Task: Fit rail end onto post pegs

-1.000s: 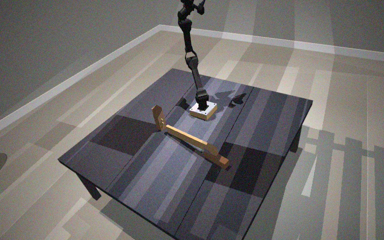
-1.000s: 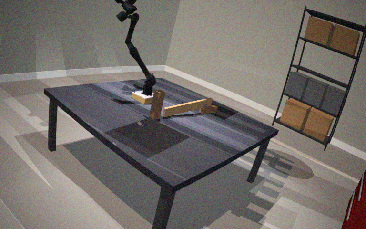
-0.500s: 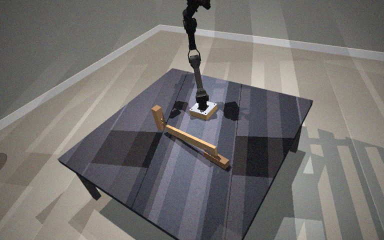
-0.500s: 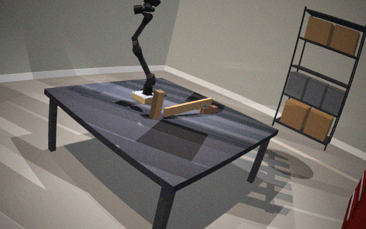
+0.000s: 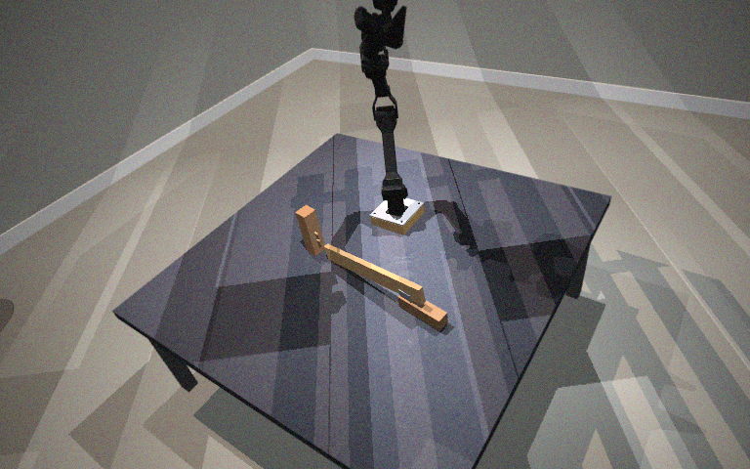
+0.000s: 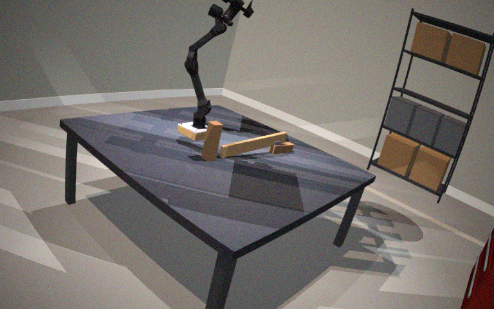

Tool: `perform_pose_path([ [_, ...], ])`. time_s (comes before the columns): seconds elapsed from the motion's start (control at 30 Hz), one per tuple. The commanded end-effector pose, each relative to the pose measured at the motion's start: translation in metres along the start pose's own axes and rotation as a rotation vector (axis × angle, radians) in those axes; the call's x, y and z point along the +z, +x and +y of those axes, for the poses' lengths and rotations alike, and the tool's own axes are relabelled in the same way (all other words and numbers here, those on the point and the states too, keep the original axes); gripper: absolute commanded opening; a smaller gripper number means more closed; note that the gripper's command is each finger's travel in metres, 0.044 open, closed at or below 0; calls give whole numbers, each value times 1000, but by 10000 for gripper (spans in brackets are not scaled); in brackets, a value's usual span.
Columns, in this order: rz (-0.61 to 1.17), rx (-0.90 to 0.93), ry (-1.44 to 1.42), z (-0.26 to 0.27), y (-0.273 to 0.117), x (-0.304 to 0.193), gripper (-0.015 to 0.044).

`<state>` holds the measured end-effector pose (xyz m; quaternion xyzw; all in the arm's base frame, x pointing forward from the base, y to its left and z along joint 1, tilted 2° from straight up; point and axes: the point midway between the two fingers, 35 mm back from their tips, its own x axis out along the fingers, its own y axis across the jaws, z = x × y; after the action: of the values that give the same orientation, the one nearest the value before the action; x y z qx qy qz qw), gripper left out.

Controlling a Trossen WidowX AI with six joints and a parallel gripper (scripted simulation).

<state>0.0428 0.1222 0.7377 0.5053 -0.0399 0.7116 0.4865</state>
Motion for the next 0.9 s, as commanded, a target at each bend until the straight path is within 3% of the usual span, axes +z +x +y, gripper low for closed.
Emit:
perform_pose_path([
  [0.0,-66,-80,-9,-38,-4,15,440],
  [0.33,-152,-414,-265,-154,-29,55,440],
  [0.53,-131,-718,-472,-242,-74,81,440],
  [0.87,-3,-1130,-683,-335,-162,101,440],
])
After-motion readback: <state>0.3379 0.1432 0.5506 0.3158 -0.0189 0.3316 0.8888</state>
